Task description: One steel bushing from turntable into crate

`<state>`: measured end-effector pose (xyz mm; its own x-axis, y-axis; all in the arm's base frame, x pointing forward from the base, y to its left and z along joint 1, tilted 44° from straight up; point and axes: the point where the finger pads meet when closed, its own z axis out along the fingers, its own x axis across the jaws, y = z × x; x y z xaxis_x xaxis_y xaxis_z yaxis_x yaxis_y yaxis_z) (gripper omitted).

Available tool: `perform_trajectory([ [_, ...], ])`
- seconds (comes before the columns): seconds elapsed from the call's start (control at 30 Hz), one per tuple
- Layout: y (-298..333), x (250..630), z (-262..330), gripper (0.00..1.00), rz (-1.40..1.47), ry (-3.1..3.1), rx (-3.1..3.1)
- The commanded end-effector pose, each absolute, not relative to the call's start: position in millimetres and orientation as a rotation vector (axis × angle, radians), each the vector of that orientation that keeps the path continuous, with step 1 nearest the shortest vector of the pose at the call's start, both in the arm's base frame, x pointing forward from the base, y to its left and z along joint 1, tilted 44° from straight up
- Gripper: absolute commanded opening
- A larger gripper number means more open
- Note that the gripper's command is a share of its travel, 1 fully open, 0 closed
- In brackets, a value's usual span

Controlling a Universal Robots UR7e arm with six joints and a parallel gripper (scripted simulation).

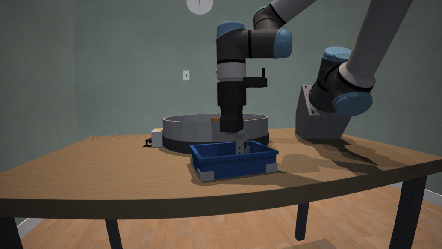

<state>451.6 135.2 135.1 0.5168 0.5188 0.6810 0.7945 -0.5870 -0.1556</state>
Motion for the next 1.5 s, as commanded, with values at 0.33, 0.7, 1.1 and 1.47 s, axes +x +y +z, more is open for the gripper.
perform_trajectory([
  [0.33,134.9,451.8,135.4,0.47,-0.82,-1.075,-2.308],
  [0.7,134.9,451.8,135.4,0.47,-0.82,-1.075,-2.308],
  [1.1,131.2,449.9,138.9,0.47,-0.819,-1.075,-2.308],
  [1.47,131.5,448.3,138.6,0.47,-0.814,-1.074,-2.305],
])
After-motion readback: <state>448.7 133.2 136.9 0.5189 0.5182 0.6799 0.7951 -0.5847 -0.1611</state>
